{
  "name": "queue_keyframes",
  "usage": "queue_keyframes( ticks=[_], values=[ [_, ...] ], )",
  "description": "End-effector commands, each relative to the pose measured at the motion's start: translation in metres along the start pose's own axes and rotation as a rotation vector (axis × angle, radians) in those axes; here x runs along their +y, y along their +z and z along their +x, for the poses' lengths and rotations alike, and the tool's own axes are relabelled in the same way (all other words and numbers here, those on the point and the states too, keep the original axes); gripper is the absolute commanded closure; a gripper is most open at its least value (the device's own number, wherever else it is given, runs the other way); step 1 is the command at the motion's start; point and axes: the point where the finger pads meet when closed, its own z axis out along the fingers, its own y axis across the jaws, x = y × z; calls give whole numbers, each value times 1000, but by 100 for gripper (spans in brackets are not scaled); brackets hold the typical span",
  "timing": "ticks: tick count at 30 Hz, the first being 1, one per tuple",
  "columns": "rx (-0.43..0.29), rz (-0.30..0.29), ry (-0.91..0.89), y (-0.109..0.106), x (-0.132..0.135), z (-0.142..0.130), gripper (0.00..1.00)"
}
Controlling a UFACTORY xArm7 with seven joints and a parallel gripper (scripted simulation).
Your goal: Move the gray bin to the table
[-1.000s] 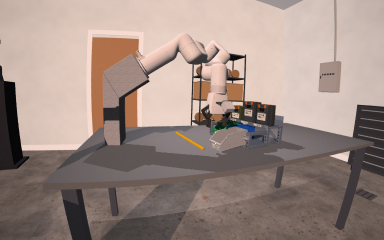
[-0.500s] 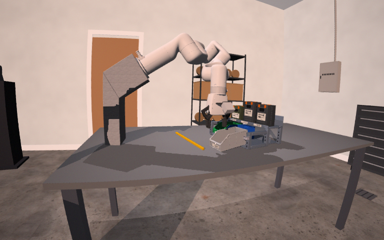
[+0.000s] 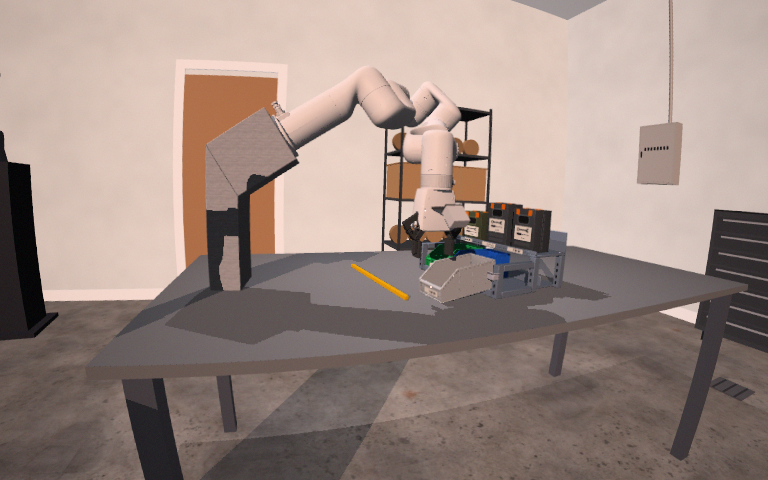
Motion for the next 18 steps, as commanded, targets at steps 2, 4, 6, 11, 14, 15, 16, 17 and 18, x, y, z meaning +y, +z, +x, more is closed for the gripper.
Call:
queue_keyframes(
  ticks=[2,4,6,11,14,15,16,17,18],
  values=[
    [2,0,1,-1,0,1,67],
    [2,0,1,-1,0,1,67],
    [2,0,1,-1,0,1,67],
    [2,0,1,-1,0,1,67],
    [2,0,1,-1,0,1,67],
    [2,0,1,-1,0,1,67],
    [2,0,1,-1,0,1,67],
    [2,0,1,-1,0,1,67],
    [2,0,1,-3,-7,1,67]
  ],
)
